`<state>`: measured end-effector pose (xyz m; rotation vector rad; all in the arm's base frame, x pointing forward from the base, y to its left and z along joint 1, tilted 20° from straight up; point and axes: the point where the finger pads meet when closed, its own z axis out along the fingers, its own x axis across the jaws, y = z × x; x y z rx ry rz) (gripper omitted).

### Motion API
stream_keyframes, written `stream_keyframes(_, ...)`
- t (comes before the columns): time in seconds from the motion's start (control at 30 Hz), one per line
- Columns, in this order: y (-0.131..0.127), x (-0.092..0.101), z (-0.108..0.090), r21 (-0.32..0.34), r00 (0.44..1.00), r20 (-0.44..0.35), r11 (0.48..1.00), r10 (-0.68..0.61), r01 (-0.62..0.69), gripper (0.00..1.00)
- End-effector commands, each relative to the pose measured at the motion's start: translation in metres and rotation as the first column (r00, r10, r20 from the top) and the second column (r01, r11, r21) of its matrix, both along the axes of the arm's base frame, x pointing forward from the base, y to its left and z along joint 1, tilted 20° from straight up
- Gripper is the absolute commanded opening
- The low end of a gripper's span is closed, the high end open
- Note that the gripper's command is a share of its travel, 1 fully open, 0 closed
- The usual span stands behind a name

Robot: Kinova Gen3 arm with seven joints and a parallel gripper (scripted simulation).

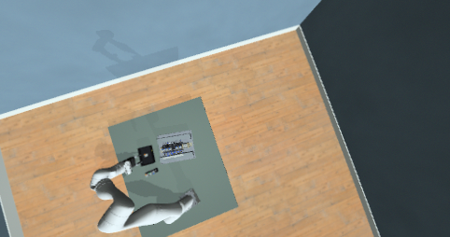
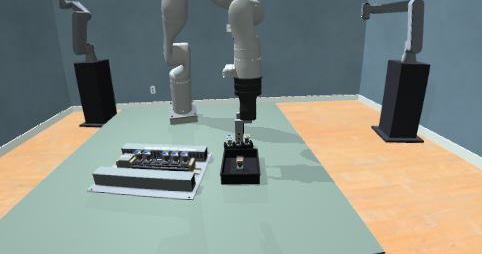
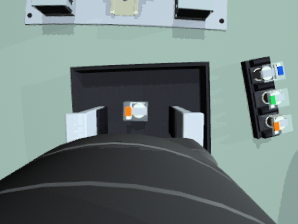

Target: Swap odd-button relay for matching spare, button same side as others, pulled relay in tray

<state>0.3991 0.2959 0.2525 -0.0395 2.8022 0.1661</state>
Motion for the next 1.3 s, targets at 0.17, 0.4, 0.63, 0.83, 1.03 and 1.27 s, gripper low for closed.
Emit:
stream_keyframes(0.17, 0.006, -0.019, -0.002, -0.036, 0.994, 0.012, 0.994, 0.107, -0.107, 1.00)
stream_keyframes(0.4, 0.009, -0.031, -0.004, -0.062, 0.984, 0.018, 0.982, 0.179, -0.178, 1.00)
stream_keyframes(0.63, 0.016, -0.055, -0.008, -0.064, 0.983, 0.017, 0.981, 0.182, -0.181, 1.00)
stream_keyframes(0.83, 0.022, -0.077, -0.012, -0.066, 0.982, 0.018, 0.980, 0.190, -0.189, 1.00)
stream_keyframes(1.03, 0.023, -0.088, -0.014, -0.066, 0.983, 0.016, 0.981, 0.184, -0.182, 1.00)
stream_keyframes(1.27, 0.031, -0.114, -0.018, -0.067, 0.982, 0.017, 0.980, 0.189, -0.187, 1.00)
